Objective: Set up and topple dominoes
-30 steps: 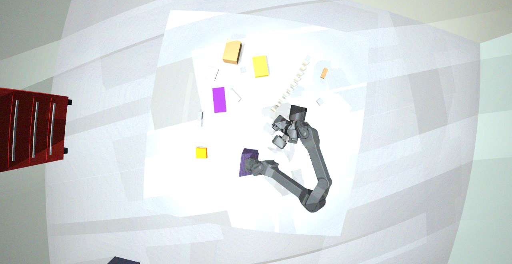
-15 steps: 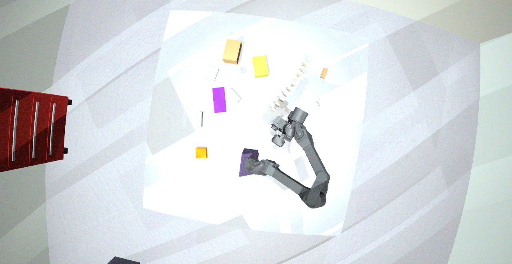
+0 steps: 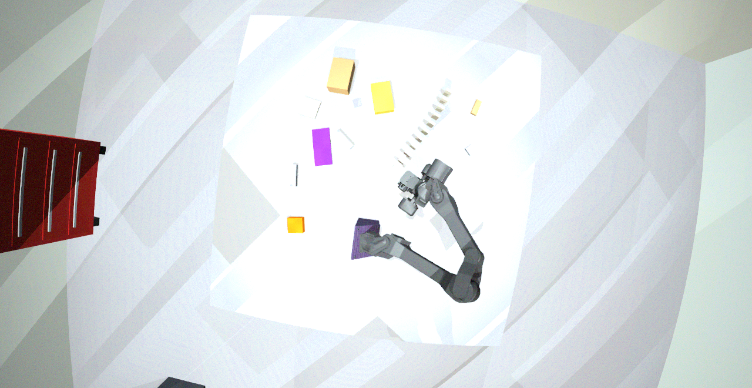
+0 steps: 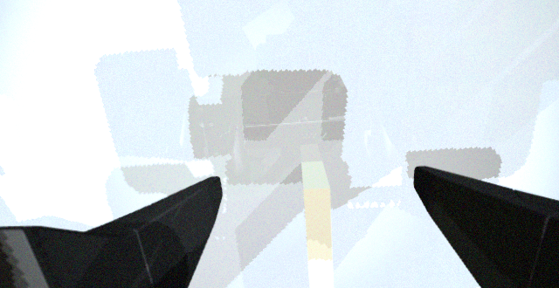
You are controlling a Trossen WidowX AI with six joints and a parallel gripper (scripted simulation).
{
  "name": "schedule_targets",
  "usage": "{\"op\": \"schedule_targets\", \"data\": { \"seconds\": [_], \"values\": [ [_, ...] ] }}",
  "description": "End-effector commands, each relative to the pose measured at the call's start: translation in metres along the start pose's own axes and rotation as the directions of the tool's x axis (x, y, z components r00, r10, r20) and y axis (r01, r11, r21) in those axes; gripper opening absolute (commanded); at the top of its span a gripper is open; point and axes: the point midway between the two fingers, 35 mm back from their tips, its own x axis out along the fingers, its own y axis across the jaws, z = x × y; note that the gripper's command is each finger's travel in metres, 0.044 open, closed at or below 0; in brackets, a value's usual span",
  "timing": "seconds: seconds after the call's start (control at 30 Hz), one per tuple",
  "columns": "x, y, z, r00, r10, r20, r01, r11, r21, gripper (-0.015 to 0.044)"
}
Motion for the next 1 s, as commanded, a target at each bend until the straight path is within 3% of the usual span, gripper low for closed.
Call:
{"op": "schedule_targets", "data": {
  "seconds": [0.0,0.47,0.77,0.97],
  "values": [
    [0.001,0.001,0.001,1.0,0.001,0.004,-0.001,1.0,-0.006,0.0387],
    [0.001,0.001,0.001,1.0,0.001,0.004,-0.001,1.0,-0.006,0.003],
    [-0.001,0.0,0.001,1.0,0.001,0.004,-0.001,1.0,-0.006,0.003],
    [-0.063,-0.002,0.003,1.0,0.002,0.007,-0.002,1.0,-0.006,0.003]
  ]
}}
